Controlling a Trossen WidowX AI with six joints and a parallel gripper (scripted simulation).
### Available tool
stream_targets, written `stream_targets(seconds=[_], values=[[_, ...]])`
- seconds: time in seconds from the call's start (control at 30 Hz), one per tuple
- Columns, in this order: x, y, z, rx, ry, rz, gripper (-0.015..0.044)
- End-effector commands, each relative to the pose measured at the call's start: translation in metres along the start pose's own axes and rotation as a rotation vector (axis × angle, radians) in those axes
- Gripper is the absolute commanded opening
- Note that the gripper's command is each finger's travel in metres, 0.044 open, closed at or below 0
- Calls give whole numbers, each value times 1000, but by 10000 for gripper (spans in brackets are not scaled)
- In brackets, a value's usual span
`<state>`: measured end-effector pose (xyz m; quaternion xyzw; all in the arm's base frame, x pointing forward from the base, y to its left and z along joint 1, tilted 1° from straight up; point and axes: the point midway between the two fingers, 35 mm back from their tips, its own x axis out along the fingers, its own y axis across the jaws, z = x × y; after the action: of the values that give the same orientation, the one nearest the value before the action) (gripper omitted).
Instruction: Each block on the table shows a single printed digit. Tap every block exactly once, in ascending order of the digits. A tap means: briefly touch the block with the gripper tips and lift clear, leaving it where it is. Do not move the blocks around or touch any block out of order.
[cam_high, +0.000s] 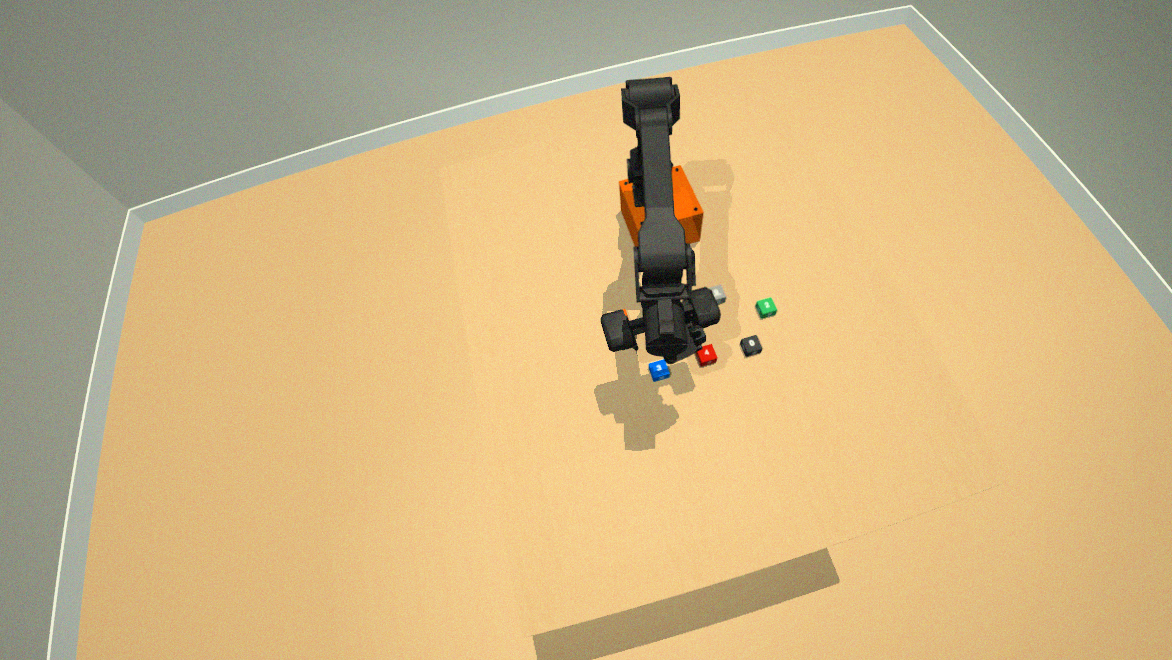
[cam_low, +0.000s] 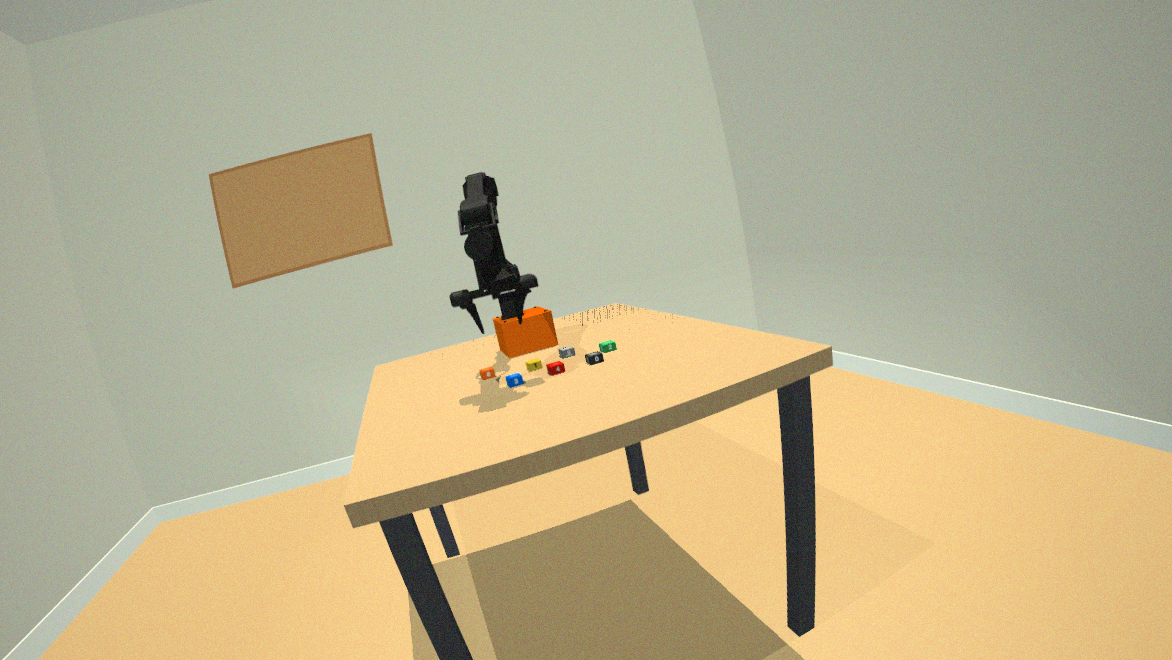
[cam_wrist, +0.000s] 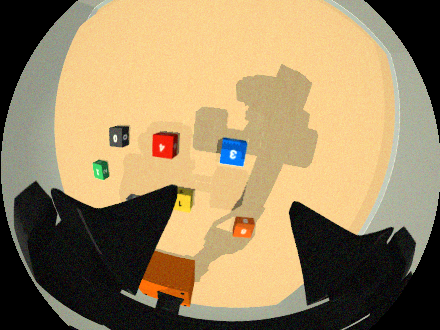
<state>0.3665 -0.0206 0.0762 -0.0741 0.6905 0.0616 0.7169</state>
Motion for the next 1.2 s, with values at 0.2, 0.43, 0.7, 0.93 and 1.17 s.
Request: stream_targets(seconds=[0.2,0.43,0.7,0.93,1.17], values=[[-1,133,19,-7,-1,11,400],[-2,194,12,-6,-1,16,400],[76,195,12,-6,0,16,242],[79,195,11,-6,0,16,59],[79,195,11,-6,0,16,20]])
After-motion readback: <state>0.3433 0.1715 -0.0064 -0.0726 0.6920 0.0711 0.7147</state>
